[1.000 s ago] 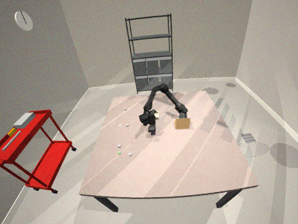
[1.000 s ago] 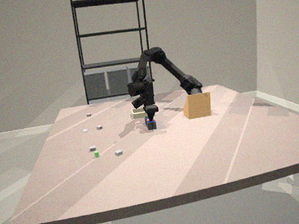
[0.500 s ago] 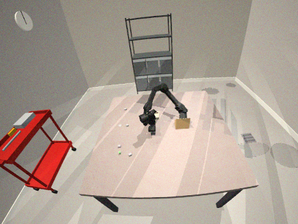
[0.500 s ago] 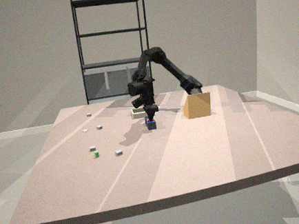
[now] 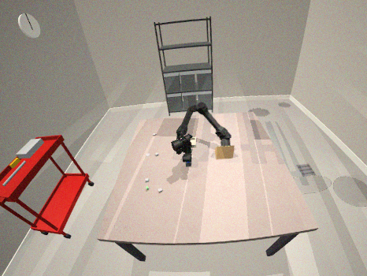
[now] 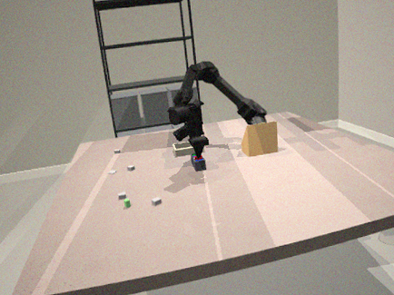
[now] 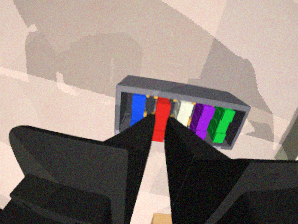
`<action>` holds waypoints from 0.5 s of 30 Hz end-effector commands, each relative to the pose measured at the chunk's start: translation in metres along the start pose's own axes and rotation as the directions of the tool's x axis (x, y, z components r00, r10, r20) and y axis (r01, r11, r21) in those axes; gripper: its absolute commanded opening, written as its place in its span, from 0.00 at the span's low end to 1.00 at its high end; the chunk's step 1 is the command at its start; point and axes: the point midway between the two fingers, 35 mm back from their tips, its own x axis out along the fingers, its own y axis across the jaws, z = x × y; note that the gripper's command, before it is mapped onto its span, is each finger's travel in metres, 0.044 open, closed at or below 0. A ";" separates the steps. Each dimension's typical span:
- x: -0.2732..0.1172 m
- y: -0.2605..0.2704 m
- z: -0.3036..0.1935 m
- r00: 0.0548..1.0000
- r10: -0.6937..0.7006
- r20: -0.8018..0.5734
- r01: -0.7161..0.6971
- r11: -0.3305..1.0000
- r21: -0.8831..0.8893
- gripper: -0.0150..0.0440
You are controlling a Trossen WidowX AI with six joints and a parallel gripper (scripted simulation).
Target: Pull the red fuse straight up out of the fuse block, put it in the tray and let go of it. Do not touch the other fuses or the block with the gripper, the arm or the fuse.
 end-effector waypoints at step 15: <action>-0.010 0.001 0.001 1.000 0.005 0.000 -0.005 1.000 0.004 0.25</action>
